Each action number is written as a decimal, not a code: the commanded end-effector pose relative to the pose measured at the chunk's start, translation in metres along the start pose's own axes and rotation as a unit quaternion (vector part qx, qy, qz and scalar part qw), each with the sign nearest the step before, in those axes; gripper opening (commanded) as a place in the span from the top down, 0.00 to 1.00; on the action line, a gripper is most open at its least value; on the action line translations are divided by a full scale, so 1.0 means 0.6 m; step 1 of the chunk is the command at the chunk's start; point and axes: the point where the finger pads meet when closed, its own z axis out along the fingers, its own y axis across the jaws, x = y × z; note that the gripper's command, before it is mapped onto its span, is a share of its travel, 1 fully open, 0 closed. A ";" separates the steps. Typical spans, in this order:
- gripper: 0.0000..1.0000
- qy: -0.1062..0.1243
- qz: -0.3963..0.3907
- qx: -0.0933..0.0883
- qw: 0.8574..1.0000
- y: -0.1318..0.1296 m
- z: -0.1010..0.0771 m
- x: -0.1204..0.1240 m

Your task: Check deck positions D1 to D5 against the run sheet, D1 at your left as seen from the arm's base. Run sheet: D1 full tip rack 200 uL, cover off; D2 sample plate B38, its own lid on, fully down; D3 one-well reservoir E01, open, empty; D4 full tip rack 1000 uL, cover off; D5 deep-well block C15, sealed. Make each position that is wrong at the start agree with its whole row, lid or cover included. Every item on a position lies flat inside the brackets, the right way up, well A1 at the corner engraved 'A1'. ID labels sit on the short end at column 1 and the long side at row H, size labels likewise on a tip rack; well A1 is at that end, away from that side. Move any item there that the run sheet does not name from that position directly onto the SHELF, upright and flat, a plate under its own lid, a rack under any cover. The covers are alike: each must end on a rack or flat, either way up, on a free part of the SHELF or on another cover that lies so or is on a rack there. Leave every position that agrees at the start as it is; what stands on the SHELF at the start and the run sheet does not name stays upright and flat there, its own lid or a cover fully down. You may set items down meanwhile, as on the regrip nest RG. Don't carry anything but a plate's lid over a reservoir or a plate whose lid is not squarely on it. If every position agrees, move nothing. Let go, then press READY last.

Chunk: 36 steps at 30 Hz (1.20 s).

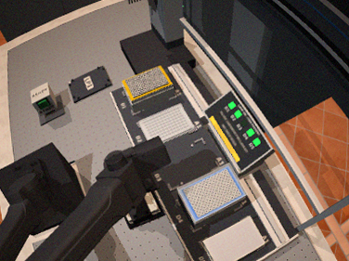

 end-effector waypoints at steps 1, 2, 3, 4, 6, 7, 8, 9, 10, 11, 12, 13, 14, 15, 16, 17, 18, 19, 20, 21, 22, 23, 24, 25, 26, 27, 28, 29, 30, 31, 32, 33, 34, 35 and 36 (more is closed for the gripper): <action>1.00 -0.001 0.005 -0.012 1.000 0.014 -0.007 -0.005; 1.00 -0.001 0.005 -0.012 1.000 0.014 -0.007 -0.005; 1.00 -0.001 0.005 -0.012 1.000 0.014 -0.007 -0.005; 1.00 -0.001 0.005 -0.012 1.000 0.014 -0.007 -0.005; 1.00 -0.001 0.005 -0.012 1.000 0.014 -0.007 -0.005; 1.00 -0.001 0.005 -0.012 1.000 0.014 -0.007 -0.005; 1.00 -0.001 0.005 -0.012 1.000 0.014 -0.007 -0.005; 1.00 -0.001 0.005 -0.012 1.000 0.014 -0.007 -0.005; 1.00 -0.001 0.005 -0.012 1.000 0.013 -0.007 -0.005; 1.00 -0.001 0.005 -0.012 1.000 0.013 -0.007 -0.005; 1.00 -0.001 0.005 -0.012 1.000 0.013 -0.007 -0.005; 1.00 -0.001 0.005 -0.012 1.000 0.013 -0.007 -0.005; 1.00 -0.001 0.005 -0.012 1.000 0.013 -0.007 -0.005; 1.00 -0.001 0.005 -0.012 1.000 0.013 -0.007 -0.006; 1.00 -0.002 0.004 -0.012 1.000 0.003 -0.003 -0.006; 1.00 -0.002 0.006 -0.010 1.000 0.002 -0.001 -0.007; 1.00 -0.002 0.007 -0.009 1.000 0.002 0.001 -0.008; 1.00 -0.002 0.007 -0.009 1.000 0.002 0.001 -0.008; 1.00 -0.002 0.010 -0.012 1.000 0.013 -0.001 -0.011; 1.00 -0.002 0.008 -0.014 1.000 0.017 -0.002 -0.010; 1.00 -0.002 0.005 -0.014 1.000 0.017 -0.001 -0.008; 1.00 -0.002 0.005 -0.011 1.000 0.015 0.001 -0.007; 1.00 -0.002 0.005 -0.008 1.000 0.012 0.005 -0.007; 1.00 -0.002 0.005 -0.008 1.000 0.012 0.005 -0.007; 1.00 -0.002 0.005 -0.008 1.000 0.012 0.005 -0.007; 1.00 -0.001 -0.001 -0.010 1.000 0.012 0.004 -0.003; 1.00 -0.001 -0.001 -0.008 1.000 0.010 0.006 -0.003; 1.00 -0.002 0.000 -0.006 1.000 0.007 0.008 -0.003; 1.00 -0.002 0.000 -0.003 1.000 0.004 0.011 -0.003; 1.00 -0.001 -0.001 -0.002 1.000 0.002 0.012 -0.003; 1.00 -0.001 -0.002 -0.002 1.000 0.000 0.013 -0.001; 1.00 -0.001 -0.004 -0.003 1.000 0.000 0.012 0.000; 1.00 -0.001 -0.004 -0.005 1.000 0.003 0.012 0.000; 1.00 -0.001 -0.001 -0.005 1.000 0.005 0.012 -0.002; 1.00 -0.001 0.001 -0.004 1.000 0.006 0.013 -0.004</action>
